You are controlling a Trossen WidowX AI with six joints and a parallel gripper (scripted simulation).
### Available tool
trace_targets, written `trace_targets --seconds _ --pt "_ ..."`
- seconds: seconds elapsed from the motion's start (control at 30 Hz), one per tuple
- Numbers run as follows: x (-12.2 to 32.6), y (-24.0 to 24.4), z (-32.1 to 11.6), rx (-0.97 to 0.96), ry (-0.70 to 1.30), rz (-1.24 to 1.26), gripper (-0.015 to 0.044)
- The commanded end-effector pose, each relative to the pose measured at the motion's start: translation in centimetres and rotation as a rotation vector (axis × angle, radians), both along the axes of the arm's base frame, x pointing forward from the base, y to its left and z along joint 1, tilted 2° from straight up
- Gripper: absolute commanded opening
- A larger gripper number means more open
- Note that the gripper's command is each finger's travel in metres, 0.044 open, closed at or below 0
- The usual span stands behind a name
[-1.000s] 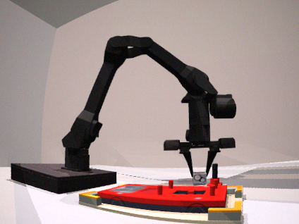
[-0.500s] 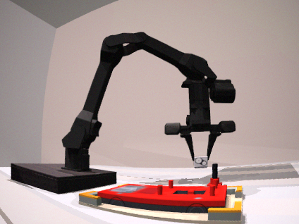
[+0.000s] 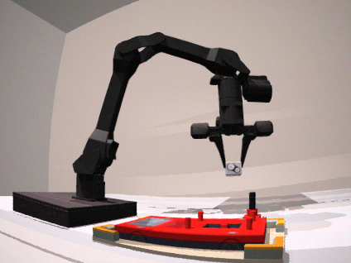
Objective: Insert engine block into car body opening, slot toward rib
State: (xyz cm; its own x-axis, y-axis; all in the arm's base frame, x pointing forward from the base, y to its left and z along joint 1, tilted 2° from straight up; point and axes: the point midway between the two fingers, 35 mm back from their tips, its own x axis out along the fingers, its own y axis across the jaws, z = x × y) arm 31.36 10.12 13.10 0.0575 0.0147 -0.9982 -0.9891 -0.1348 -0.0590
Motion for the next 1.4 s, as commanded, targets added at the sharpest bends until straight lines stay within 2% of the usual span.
trace_targets --seconds 0.0,0.3,1.37 --pt "-0.1 -0.1 1.4 -0.001 -0.015 0.000 0.0000" --pt "-0.5 -0.4 3.0 0.000 -0.014 -0.015 0.0000" --pt "2.1 -9.7 -0.5 0.041 -0.007 -0.799 0.0000"
